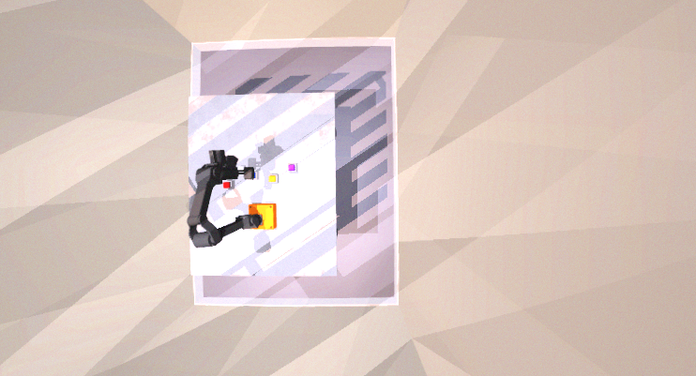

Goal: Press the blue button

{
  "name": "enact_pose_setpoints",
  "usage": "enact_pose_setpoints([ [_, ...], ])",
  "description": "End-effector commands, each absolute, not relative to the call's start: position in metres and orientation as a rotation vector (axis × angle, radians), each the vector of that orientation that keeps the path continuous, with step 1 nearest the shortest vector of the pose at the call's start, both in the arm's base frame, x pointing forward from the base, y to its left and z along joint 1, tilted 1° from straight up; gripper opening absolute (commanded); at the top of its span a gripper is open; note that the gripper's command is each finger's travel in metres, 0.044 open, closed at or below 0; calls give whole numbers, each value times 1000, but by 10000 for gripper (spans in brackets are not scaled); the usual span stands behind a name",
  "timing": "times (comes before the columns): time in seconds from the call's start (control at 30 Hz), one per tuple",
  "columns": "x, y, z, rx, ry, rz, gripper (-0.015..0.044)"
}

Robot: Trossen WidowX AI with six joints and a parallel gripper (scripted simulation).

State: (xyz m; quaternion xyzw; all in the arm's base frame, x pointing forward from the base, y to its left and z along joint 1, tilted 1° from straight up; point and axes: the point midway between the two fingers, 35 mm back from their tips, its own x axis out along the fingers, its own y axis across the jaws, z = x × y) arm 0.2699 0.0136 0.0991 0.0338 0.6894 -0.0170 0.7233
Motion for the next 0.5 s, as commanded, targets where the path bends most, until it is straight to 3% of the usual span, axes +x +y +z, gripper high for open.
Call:
enact_pose_setpoints([
  [0.0, 263, 14, 55, 69, 1562, -46, 243],
  [0.27, 263, 14, 52, 69, 1562, -46, 32],
  [0.47, 263, 14, 52, 69, 1562, -46, 20],
])
